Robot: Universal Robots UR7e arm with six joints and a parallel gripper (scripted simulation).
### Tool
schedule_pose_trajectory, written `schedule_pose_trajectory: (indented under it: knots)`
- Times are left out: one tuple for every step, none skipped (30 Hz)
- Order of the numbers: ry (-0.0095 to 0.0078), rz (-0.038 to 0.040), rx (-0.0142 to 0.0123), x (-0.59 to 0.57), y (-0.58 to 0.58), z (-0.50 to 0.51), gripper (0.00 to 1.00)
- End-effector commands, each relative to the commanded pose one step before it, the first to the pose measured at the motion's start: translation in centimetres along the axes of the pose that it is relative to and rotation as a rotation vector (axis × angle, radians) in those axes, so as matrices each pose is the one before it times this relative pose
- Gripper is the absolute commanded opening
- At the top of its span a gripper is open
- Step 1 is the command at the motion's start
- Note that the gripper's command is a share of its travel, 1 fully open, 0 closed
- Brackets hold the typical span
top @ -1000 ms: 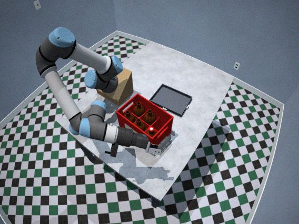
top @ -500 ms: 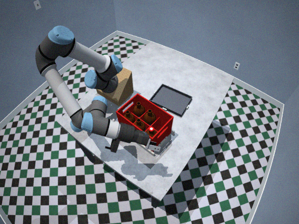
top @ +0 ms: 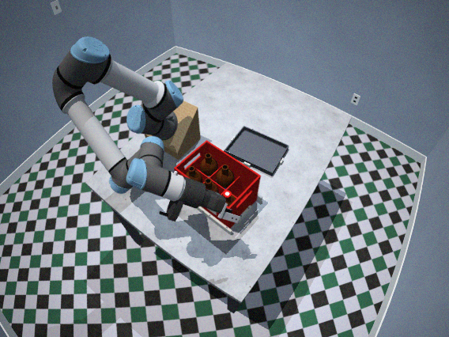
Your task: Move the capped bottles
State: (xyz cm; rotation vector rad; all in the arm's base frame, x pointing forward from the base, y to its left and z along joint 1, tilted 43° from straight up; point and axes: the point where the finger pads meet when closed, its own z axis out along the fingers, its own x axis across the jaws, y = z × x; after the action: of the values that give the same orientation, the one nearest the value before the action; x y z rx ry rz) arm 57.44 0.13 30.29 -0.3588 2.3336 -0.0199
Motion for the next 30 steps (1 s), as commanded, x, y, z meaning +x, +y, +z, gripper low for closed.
schedule_pose_trajectory:
  knots:
    - [0.05228,-0.00624,0.04807,1.733,0.414,0.238,1.00]
    - [0.00958,-0.00111,0.00842,0.319,0.073,0.063,1.00]
    - [0.00958,-0.00111,0.00842,0.318,0.074,0.065,1.00]
    - [0.00958,-0.00111,0.00842,0.318,0.075,0.068,1.00]
    - [0.00000,0.00000,0.00000,0.000,0.000,0.000,1.00]
    - [0.00000,0.00000,0.00000,0.000,0.000,0.000,1.00]
    - [-0.02072,0.00111,-0.01960,-0.672,-0.116,-0.202,1.00]
    - [0.00958,-0.00109,0.00842,0.304,0.137,0.015,1.00]
    - [0.00958,-0.00109,0.00842,0.303,0.137,0.017,1.00]
    - [0.00958,-0.00109,0.00842,0.303,0.138,0.018,1.00]
    - [0.00958,-0.00109,0.00842,0.303,0.138,0.020,1.00]
    - [0.00958,-0.00109,0.00842,0.302,0.139,0.022,1.00]
    - [0.00958,-0.00109,0.00842,0.302,0.139,0.024,1.00]
    - [0.00958,-0.00109,0.00842,0.301,0.140,0.025,1.00]
    - [0.00958,-0.00109,0.00842,0.301,0.141,0.027,1.00]
    - [0.00958,-0.00109,0.00842,0.301,0.141,0.029,1.00]
    - [0.00958,-0.00109,0.00842,0.300,0.142,0.030,1.00]
    - [0.00958,-0.00109,0.00842,0.300,0.142,0.032,1.00]
    - [0.00958,-0.00109,0.00842,0.299,0.143,0.034,1.00]
    - [0.00958,-0.00109,0.00842,0.299,0.143,0.035,1.00]
    - [0.00958,-0.00109,0.00842,0.298,0.144,0.037,1.00]
    - [0.00000,0.00000,0.00000,0.000,0.000,0.000,1.00]
    - [0.00000,0.00000,0.00000,0.000,0.000,0.000,1.00]
    - [-0.02177,0.00054,-0.01982,-0.644,-0.295,-0.130,1.00]
    - [0.00958,-0.00105,0.00842,0.281,0.179,-0.006,1.00]
    - [0.00958,-0.00105,0.00842,0.281,0.179,-0.005,1.00]
    - [0.00958,-0.00105,0.00842,0.281,0.180,-0.004,1.00]
    - [0.00958,-0.00105,0.00842,0.281,0.180,-0.003,1.00]
    - [0.00958,-0.00105,0.00842,0.280,0.180,-0.002,1.00]
    - [0.00958,-0.00105,0.00842,0.280,0.180,-0.001,1.00]
